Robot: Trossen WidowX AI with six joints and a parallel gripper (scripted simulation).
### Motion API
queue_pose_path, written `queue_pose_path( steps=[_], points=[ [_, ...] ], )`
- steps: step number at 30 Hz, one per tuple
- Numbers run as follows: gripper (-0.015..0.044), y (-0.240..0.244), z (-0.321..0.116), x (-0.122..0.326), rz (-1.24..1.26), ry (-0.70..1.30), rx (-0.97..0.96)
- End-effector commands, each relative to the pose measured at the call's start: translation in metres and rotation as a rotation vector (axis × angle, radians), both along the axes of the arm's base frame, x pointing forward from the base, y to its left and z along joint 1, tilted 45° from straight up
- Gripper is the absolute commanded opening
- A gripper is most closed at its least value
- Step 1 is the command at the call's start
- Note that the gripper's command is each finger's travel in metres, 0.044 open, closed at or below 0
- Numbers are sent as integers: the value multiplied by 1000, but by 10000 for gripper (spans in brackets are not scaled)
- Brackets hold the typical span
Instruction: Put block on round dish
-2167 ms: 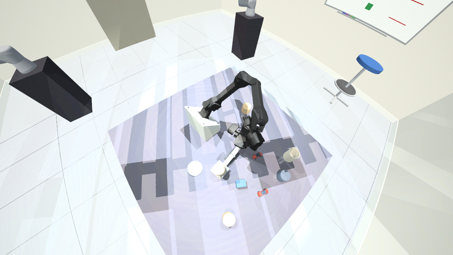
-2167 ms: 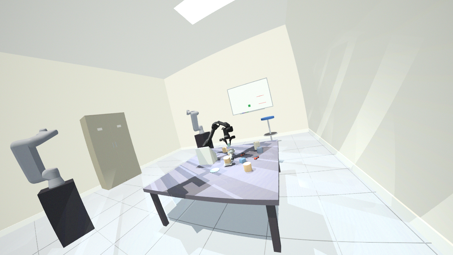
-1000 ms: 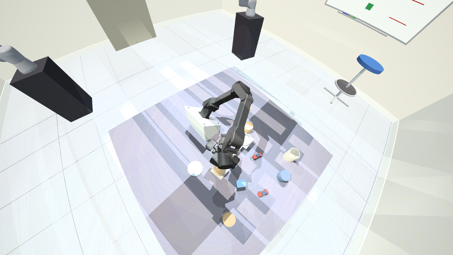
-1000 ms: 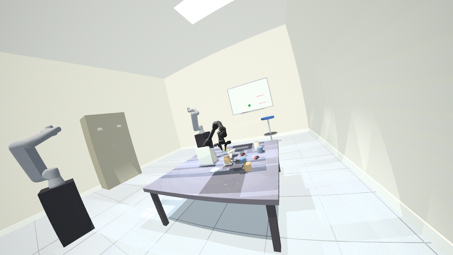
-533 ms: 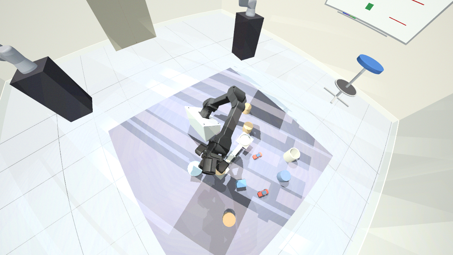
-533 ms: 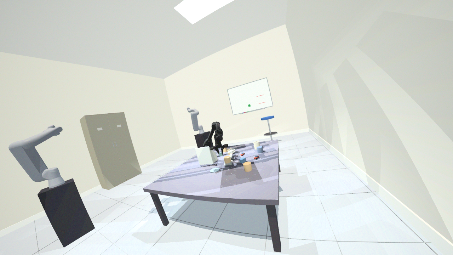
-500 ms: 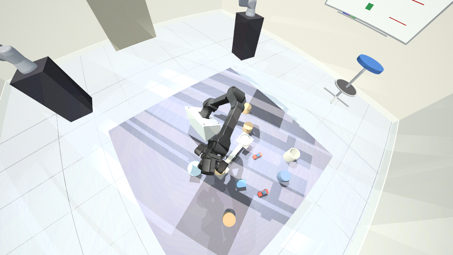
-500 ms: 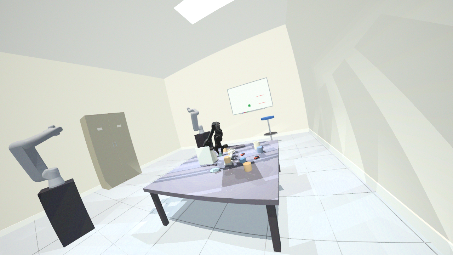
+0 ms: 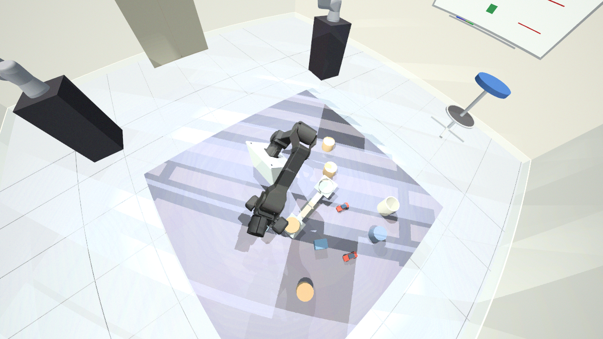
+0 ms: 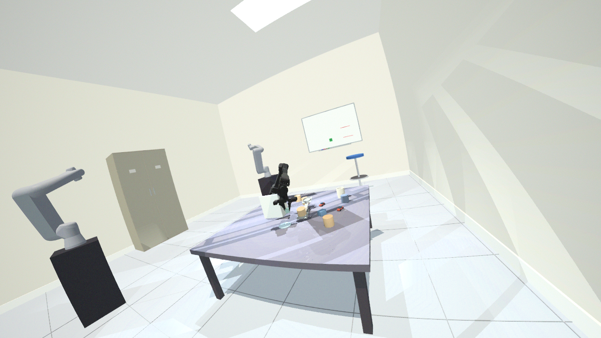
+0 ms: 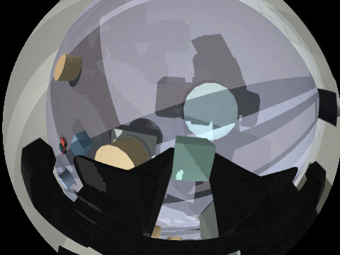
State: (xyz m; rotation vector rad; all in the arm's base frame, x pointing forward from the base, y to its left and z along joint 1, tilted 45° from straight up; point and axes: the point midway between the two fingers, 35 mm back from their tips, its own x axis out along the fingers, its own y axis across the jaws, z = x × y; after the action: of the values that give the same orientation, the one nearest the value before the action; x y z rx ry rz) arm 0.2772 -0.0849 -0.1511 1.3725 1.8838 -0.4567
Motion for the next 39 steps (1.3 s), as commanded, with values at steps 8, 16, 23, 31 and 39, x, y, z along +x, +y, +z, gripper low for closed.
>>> queue_pose_path(
  steps=[8, 16, 23, 31, 39],
  points=[
    [0, -14, -42, -27, 8, 4, 19],
    [0, -14, -52, -33, 8, 4, 23],
    [0, 8, -75, -38, 8, 4, 24],
    [0, 13, -80, -39, 8, 4, 25],
    [0, 20, -87, -41, 8, 4, 25]
  ],
)
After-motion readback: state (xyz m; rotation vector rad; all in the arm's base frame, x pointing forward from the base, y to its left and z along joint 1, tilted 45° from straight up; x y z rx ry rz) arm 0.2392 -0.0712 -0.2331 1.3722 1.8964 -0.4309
